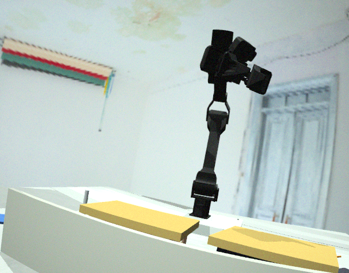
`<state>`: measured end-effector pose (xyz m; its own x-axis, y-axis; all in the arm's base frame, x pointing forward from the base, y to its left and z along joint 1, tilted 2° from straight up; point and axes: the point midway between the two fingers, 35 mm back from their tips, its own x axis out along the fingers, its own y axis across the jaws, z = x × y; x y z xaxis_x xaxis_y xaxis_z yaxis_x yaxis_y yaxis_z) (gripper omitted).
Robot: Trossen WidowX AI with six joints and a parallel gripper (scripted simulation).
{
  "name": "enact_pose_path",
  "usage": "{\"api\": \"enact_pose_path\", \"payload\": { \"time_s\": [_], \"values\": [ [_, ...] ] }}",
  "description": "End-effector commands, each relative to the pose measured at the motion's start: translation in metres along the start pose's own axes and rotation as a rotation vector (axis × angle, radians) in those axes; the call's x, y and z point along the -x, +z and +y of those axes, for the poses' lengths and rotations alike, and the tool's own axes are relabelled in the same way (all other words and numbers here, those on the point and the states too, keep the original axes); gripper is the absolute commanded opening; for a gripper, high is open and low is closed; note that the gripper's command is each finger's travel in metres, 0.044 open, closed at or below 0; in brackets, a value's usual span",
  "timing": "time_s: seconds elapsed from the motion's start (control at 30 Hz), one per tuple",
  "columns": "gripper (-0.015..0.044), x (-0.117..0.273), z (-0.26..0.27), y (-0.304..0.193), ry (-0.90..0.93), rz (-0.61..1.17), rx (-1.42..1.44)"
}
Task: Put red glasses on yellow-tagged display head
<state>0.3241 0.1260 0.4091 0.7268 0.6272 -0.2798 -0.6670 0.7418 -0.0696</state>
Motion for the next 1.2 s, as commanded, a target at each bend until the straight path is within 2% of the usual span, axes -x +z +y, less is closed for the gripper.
{"api": "enact_pose_path", "payload": {
  "time_s": [0.0, 0.2, 0.43, 0.67, 0.87, 1.17],
  "values": [
    [0.0200, -0.014, -0.040, -0.065, -0.145, 0.174, -0.425],
    [0.0200, -0.013, -0.074, -0.139, -0.361, 0.322, -0.899],
    [0.0200, 0.005, -0.096, -0.225, -0.687, 0.433, -1.425],
    [0.0200, 0.039, -0.101, -0.303, -1.101, 0.468, -1.890],
    [0.0200, 0.076, -0.090, -0.360, -1.535, 0.423, -2.209],
    [0.0200, 0.079, -0.090, -0.365, -1.586, 0.413, -2.237]
  ]
}}
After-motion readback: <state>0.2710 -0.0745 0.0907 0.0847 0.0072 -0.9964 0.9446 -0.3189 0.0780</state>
